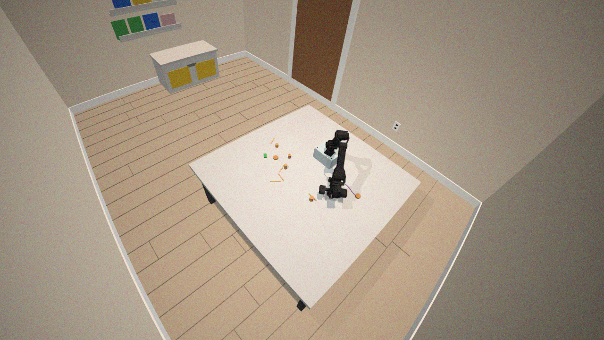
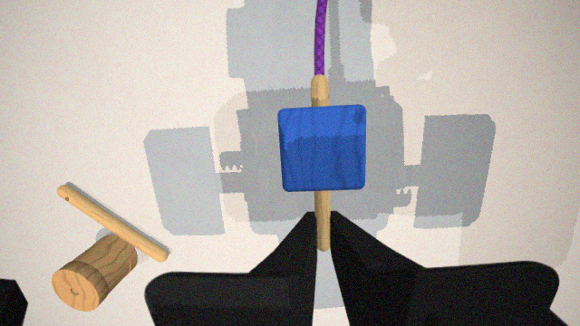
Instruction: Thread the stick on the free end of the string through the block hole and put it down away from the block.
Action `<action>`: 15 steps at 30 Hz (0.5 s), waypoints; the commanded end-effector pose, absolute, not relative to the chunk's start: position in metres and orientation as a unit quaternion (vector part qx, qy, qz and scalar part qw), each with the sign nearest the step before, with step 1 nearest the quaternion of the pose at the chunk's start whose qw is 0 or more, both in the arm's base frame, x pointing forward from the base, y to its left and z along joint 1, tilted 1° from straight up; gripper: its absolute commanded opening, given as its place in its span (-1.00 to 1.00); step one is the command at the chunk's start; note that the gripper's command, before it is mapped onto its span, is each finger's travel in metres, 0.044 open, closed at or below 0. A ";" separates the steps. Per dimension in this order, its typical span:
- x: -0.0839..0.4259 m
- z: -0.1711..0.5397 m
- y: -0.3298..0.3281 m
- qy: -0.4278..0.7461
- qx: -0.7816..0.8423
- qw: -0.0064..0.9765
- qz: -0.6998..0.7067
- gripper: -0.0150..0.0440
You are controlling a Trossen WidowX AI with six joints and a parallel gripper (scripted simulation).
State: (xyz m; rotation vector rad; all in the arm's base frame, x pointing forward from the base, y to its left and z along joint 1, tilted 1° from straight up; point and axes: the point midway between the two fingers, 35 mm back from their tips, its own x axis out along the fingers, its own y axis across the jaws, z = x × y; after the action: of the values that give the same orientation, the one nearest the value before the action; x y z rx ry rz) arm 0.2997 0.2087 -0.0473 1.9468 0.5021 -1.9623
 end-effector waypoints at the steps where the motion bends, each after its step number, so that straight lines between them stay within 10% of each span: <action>1: 0.305 -0.050 0.211 0.178 0.682 0.168 -0.689 -0.49; 15: 0.324 -0.046 0.219 0.181 0.690 0.165 -0.681 -0.49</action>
State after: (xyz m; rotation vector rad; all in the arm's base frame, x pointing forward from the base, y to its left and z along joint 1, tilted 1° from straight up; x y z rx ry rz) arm 0.3195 0.2178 -0.0440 1.9744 0.5121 -1.9409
